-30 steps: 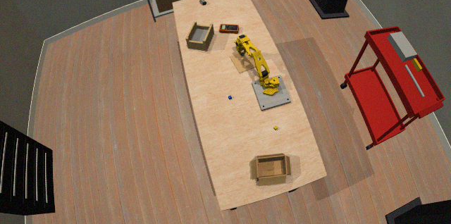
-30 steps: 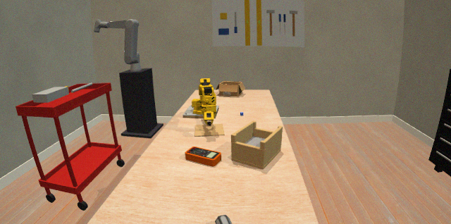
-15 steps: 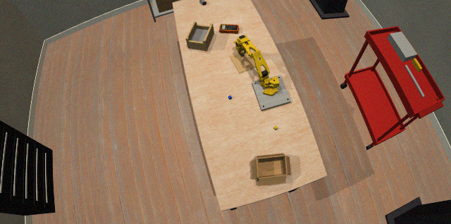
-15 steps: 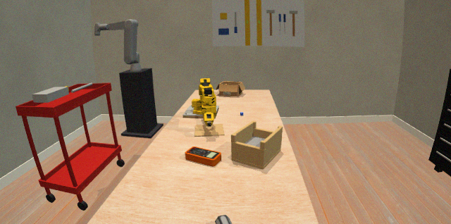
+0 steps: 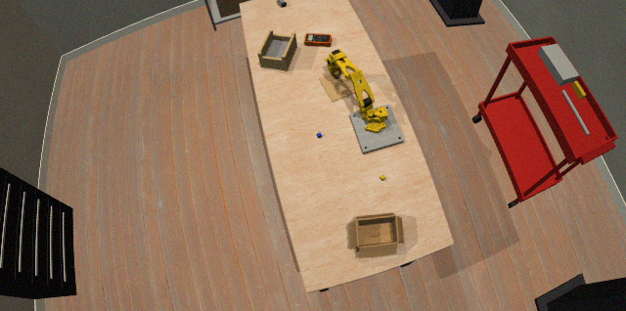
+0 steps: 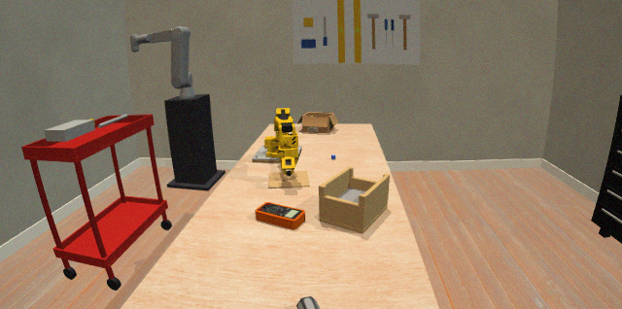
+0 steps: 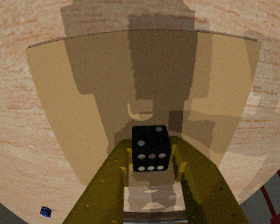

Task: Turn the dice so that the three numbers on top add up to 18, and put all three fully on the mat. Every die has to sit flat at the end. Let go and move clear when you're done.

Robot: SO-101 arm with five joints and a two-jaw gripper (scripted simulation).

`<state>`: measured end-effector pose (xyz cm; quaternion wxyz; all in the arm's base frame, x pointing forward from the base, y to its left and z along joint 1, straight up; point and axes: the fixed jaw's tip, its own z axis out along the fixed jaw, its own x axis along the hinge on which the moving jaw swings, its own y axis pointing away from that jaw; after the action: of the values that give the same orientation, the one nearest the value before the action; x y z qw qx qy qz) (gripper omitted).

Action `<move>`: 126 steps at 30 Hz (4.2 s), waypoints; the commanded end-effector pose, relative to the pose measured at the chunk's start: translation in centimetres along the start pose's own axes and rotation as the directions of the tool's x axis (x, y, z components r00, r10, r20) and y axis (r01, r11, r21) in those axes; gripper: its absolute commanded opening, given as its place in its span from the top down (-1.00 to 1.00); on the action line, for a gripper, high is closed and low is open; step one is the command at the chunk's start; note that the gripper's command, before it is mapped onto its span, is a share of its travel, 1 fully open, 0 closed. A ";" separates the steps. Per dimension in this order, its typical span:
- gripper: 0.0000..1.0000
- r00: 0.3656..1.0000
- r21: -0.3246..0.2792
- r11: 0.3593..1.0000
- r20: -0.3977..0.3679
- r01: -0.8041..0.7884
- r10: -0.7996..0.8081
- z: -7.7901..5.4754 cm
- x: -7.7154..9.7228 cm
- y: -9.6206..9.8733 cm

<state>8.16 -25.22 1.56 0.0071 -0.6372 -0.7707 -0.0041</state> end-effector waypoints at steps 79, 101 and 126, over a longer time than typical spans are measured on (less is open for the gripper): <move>1.00 1.000 0.001 1.000 -0.020 -0.007 0.007 2.8 0.2 -0.2; 0.85 1.000 0.001 1.000 -0.020 -0.007 0.007 2.9 0.2 -0.2; 0.56 1.000 0.001 1.000 -0.020 -0.007 0.007 2.9 0.3 -0.2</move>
<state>8.22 -25.40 -0.57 0.0022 -0.6372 -0.7707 -0.0008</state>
